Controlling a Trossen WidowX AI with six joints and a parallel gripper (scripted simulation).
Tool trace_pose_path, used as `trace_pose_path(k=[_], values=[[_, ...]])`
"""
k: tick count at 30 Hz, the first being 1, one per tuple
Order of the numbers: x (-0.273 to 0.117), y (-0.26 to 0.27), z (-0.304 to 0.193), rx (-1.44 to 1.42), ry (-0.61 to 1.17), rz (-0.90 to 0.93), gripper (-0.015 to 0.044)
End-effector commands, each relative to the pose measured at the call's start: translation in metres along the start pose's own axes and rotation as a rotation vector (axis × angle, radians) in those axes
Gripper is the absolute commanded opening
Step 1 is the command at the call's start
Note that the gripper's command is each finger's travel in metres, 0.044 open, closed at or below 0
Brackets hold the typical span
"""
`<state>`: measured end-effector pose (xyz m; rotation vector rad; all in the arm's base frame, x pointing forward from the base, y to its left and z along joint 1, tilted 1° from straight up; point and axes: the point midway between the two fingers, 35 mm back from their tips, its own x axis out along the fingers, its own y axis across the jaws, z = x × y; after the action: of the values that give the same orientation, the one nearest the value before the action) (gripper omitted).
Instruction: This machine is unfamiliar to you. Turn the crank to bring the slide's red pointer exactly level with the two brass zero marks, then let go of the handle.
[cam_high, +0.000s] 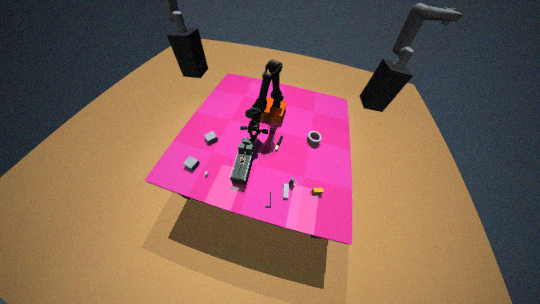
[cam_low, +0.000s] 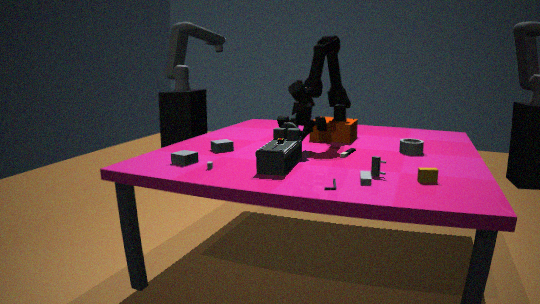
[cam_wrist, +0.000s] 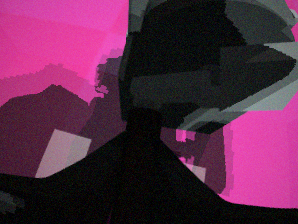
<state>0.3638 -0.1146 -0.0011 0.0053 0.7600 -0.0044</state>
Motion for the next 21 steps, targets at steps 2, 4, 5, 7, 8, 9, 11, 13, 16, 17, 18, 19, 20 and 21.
trace_pose_path(k=[2,4,5,7,8,9,11,13,16,17,18,19,20,21], values=[[0.0031,-0.0022,-0.0031,-0.003,0.002,-0.003,0.0],[0.0038,-0.0029,-0.0039,-0.003,0.002,-0.003,0.0],[0.0038,-0.0029,-0.0039,-0.003,0.002,-0.003,0.0],[0.0037,-0.003,-0.0038,-0.003,0.002,-0.003,0.0],[0.0037,-0.003,-0.0038,-0.003,0.002,-0.003,0.0],[0.0036,-0.003,-0.0038,-0.003,0.002,-0.003,0.0],[0.0036,-0.0029,-0.004,-0.003,0.003,-0.003,0.0],[0.0036,-0.0029,-0.0041,-0.003,0.003,-0.003,0.0],[0.003,-0.0023,-0.0035,0.003,0.001,0.0,0.0],[0.003,-0.0023,-0.0035,0.003,0.001,0.0,0.0],[0.003,-0.0023,-0.0035,0.003,0.001,0.0,0.0],[0.003,-0.0023,-0.0035,0.003,0.001,0.0,0.0],[0.003,-0.0023,-0.0035,0.003,0.001,0.0,0.0],[0.003,-0.0023,-0.0035,0.003,0.001,0.0,0.0]])
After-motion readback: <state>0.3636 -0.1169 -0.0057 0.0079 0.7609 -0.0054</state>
